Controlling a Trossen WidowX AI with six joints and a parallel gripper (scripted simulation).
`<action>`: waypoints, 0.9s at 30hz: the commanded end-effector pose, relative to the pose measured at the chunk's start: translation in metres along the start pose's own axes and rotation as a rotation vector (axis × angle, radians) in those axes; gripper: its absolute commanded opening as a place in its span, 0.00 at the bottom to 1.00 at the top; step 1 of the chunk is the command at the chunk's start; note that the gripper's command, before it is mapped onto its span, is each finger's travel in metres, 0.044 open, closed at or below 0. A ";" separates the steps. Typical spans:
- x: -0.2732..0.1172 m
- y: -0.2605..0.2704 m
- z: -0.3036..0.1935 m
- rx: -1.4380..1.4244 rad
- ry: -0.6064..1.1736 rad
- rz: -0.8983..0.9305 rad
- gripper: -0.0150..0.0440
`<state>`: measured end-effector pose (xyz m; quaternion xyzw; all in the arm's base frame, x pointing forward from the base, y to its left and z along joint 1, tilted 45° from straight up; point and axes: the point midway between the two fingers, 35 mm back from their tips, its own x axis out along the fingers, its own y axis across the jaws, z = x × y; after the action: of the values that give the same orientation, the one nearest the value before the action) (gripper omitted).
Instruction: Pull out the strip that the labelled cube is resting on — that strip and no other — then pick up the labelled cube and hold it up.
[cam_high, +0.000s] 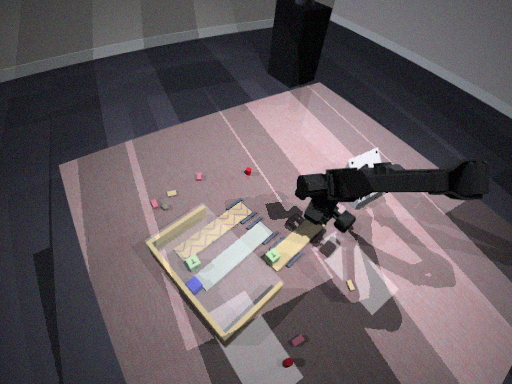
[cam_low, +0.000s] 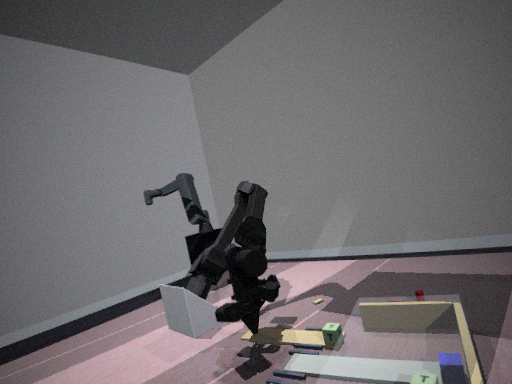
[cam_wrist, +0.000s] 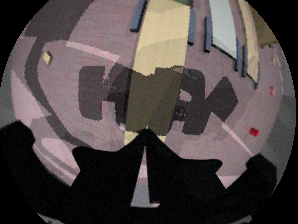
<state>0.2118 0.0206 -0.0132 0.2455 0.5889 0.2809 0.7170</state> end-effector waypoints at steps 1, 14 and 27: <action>0.003 0.001 -0.008 0.008 0.022 -0.001 0.25; 0.003 0.001 -0.008 0.008 0.022 -0.001 0.25; -0.009 -0.001 0.000 0.003 0.005 -0.003 0.25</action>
<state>0.2104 0.0199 -0.0124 0.2465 0.5903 0.2813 0.7153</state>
